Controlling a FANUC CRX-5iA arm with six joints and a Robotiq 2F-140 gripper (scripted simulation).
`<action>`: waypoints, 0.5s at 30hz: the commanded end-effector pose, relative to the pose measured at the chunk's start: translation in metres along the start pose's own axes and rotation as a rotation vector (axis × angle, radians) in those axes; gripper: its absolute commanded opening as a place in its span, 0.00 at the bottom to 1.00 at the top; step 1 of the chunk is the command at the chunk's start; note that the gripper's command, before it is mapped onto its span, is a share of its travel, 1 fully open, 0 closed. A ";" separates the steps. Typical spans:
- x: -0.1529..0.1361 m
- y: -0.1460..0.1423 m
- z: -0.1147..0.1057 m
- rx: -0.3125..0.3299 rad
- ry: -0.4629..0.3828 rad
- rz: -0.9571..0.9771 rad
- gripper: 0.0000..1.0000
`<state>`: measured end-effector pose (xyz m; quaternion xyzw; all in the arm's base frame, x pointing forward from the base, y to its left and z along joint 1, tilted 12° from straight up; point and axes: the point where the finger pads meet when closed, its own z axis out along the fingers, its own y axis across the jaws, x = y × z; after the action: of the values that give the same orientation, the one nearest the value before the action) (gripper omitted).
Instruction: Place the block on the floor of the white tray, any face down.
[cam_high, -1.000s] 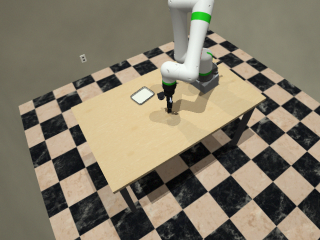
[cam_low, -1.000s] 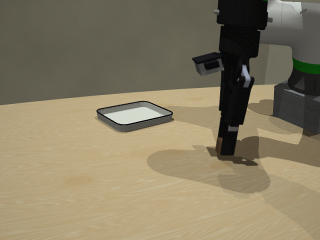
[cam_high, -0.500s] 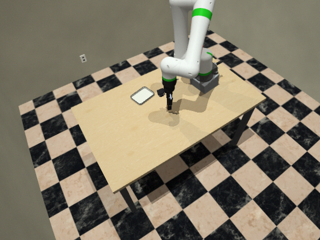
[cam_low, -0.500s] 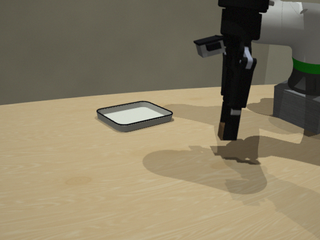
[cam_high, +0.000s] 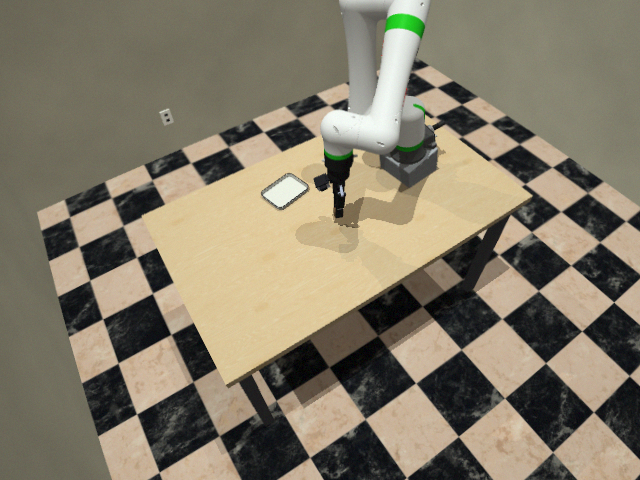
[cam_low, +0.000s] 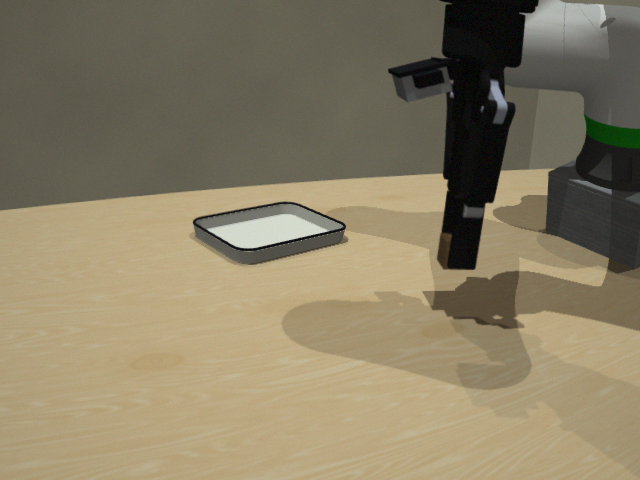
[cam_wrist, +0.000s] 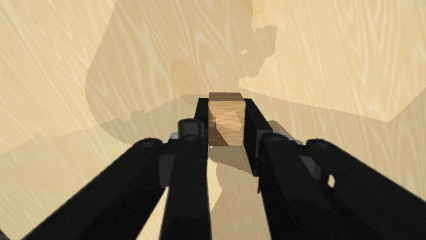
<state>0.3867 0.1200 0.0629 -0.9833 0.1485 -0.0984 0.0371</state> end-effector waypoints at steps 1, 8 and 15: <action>0.000 0.000 -0.001 0.001 0.001 0.000 0.10; 0.000 0.000 -0.001 0.001 0.001 0.000 0.10; 0.009 0.009 0.000 0.001 0.001 0.000 0.10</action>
<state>0.3877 0.1181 0.0632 -0.9833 0.1481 -0.0985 0.0373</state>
